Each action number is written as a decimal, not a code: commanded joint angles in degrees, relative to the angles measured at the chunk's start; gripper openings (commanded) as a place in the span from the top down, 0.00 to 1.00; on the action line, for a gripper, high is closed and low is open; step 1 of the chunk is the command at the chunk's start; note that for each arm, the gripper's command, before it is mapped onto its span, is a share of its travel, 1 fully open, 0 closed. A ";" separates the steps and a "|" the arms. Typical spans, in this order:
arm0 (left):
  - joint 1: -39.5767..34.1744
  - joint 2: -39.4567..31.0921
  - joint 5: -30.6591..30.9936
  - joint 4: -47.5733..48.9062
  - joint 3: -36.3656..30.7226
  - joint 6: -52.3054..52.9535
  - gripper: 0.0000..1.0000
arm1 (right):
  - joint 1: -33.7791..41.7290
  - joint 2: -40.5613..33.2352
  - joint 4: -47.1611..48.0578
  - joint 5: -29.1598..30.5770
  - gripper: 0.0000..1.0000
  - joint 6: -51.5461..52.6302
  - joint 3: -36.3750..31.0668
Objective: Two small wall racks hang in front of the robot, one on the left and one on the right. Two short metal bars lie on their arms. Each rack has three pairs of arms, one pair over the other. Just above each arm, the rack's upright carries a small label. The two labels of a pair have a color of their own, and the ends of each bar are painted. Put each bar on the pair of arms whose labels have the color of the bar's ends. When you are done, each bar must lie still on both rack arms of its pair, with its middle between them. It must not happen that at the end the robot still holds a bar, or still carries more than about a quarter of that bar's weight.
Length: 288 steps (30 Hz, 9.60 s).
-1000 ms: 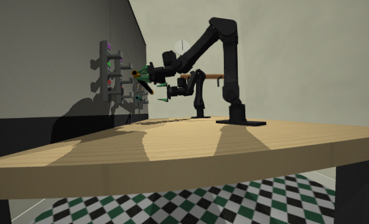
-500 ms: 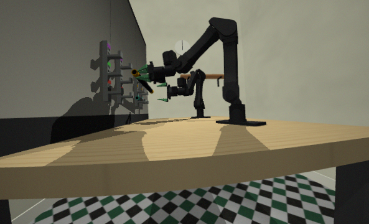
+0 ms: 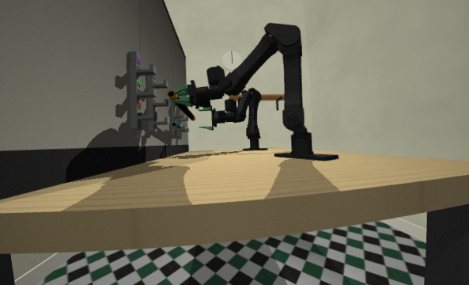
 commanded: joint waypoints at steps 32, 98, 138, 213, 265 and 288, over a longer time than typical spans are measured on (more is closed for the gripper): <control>-0.16 -0.62 -0.23 6.57 -0.20 -2.51 1.00 | -5.50 6.89 1.29 -5.55 0.00 0.00 7.77; -0.20 -2.01 -0.27 5.02 0.20 -2.40 1.00 | -9.73 10.55 -1.05 -9.77 0.00 -0.04 13.85; -0.33 -2.98 -0.36 -0.54 4.78 -2.40 1.00 | -9.70 8.91 -1.72 -9.74 0.00 0.00 12.82; -0.74 -1.50 -0.88 5.65 -0.14 -2.65 1.00 | -9.49 9.98 1.21 -9.56 1.00 -0.01 10.90; -0.12 2.63 -0.27 15.21 -5.33 -2.52 0.53 | -9.47 10.70 2.22 -9.49 1.00 0.11 10.52; -0.11 2.72 -0.28 15.34 -5.31 -2.50 0.06 | -9.47 11.83 3.96 -9.51 1.00 0.11 9.91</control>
